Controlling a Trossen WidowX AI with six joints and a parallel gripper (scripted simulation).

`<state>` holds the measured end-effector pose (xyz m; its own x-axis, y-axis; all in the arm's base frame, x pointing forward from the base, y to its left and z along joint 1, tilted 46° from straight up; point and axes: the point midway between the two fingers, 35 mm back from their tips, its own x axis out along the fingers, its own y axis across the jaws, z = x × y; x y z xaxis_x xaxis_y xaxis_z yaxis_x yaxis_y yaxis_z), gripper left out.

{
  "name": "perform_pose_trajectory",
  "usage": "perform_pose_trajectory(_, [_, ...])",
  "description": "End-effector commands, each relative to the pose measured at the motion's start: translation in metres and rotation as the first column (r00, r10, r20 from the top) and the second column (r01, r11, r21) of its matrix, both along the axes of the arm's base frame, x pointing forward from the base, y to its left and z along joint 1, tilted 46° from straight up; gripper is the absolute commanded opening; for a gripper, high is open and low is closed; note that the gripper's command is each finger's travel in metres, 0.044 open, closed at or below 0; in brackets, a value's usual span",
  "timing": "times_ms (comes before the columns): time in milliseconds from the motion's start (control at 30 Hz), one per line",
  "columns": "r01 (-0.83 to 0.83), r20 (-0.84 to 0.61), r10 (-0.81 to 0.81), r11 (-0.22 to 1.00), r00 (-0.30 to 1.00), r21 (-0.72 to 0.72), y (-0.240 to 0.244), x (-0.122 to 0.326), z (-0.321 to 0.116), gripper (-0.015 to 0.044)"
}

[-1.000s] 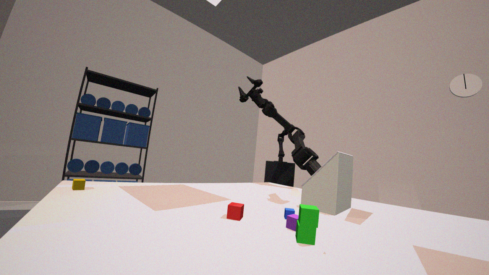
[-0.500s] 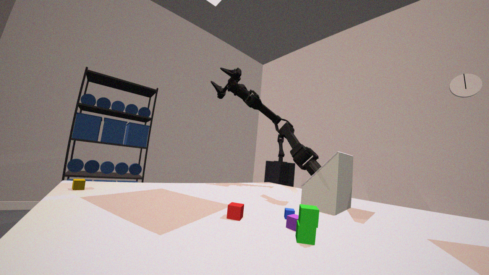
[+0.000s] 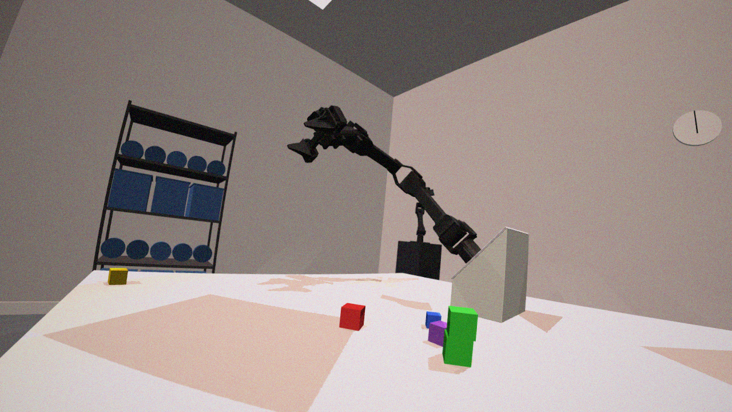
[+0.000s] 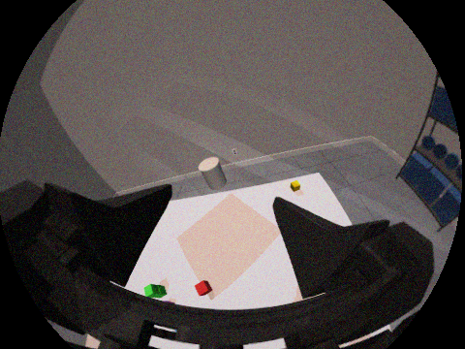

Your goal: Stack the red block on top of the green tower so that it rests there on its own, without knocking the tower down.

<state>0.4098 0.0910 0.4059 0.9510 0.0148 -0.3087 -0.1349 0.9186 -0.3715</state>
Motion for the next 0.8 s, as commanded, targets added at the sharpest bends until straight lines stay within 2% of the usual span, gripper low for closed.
perform_pose_trajectory(0, [0.044,-0.178,-0.063,0.993,0.982,-0.11,-0.002,0.02,-0.064,0.044])
perform_pose_trajectory(200, [0.056,-0.397,-0.168,0.959,0.903,-0.278,-0.007,0.031,-0.15,0.044])
perform_pose_trajectory(400, [0.013,-0.556,-0.291,0.893,0.779,-0.449,-0.019,0.026,-0.224,0.044])
perform_pose_trajectory(767, [-0.22,-0.683,-0.528,0.687,0.504,-0.693,-0.049,-0.009,-0.33,0.044])
